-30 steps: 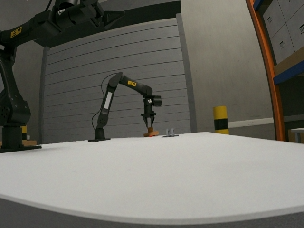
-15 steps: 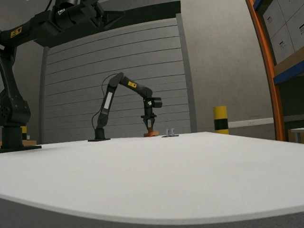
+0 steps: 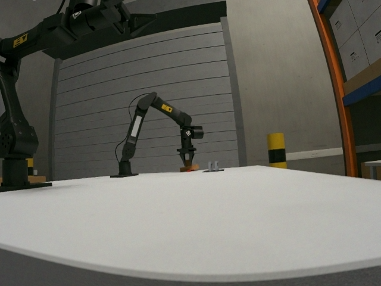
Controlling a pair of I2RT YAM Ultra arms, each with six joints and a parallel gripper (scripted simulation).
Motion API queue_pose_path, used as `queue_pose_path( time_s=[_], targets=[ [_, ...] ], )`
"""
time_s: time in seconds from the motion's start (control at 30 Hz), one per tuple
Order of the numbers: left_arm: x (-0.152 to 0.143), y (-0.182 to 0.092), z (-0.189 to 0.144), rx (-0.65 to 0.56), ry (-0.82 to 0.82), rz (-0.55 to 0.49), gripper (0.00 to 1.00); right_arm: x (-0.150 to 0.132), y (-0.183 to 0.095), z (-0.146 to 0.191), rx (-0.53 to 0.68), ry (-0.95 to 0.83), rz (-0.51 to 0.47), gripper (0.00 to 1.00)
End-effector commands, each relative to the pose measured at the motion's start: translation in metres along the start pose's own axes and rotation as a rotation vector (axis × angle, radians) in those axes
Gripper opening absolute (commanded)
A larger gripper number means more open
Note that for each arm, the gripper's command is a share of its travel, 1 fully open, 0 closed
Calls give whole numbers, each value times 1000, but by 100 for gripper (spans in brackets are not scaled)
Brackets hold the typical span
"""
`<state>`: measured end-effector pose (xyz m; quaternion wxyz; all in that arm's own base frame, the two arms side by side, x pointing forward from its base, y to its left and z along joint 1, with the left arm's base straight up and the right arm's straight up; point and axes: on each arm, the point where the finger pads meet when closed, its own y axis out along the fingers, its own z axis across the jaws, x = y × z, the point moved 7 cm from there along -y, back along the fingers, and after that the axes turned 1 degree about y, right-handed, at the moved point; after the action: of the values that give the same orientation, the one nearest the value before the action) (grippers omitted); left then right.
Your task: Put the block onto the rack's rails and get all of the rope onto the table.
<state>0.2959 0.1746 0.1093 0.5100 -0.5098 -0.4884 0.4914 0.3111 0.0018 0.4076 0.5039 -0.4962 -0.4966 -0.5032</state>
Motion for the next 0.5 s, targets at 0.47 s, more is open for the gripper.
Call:
queue_pose_path(
  time_s=[0.47],
  targets=[
    [3, 22, 0, -1, -12, -16, 31, 7, -7, 1, 12, -10, -18, 100]
  ],
)
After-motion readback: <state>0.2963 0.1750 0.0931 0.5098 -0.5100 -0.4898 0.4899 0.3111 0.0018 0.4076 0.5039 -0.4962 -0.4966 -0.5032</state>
